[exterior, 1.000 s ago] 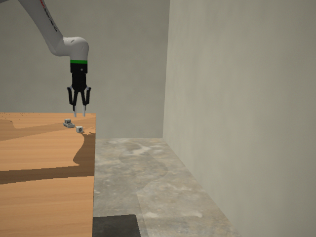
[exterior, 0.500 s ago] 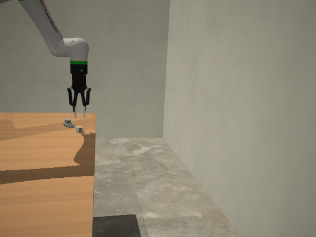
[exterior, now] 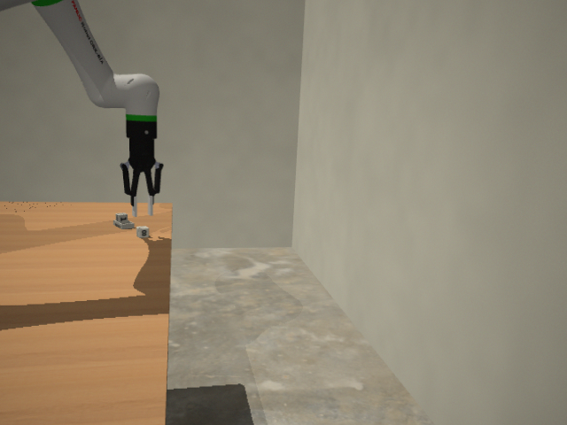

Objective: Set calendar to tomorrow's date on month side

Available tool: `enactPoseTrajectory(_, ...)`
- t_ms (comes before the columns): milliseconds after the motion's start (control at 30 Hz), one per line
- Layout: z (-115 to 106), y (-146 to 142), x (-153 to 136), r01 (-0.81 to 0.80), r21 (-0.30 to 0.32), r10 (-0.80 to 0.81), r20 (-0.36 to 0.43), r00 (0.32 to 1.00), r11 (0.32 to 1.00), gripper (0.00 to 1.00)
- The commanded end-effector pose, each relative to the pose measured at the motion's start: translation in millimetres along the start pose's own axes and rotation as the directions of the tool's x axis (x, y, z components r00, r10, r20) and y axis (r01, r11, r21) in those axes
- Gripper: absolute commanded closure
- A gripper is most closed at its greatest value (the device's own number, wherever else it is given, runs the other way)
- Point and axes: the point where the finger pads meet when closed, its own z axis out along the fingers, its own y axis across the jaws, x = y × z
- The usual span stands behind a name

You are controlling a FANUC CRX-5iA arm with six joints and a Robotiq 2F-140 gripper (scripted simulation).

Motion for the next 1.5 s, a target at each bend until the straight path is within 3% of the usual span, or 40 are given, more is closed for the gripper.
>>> enactPoseTrajectory(0,3,0,0,0.0,0.0,0.0,0.0,1.0,1.0,0.64)
enactPoseTrajectory(533,24,0,0,0.0,0.0,0.0,0.0,1.0,1.0,0.64)
enactPoseTrajectory(1467,30,0,0,0.0,0.0,0.0,0.0,1.0,1.0,0.64)
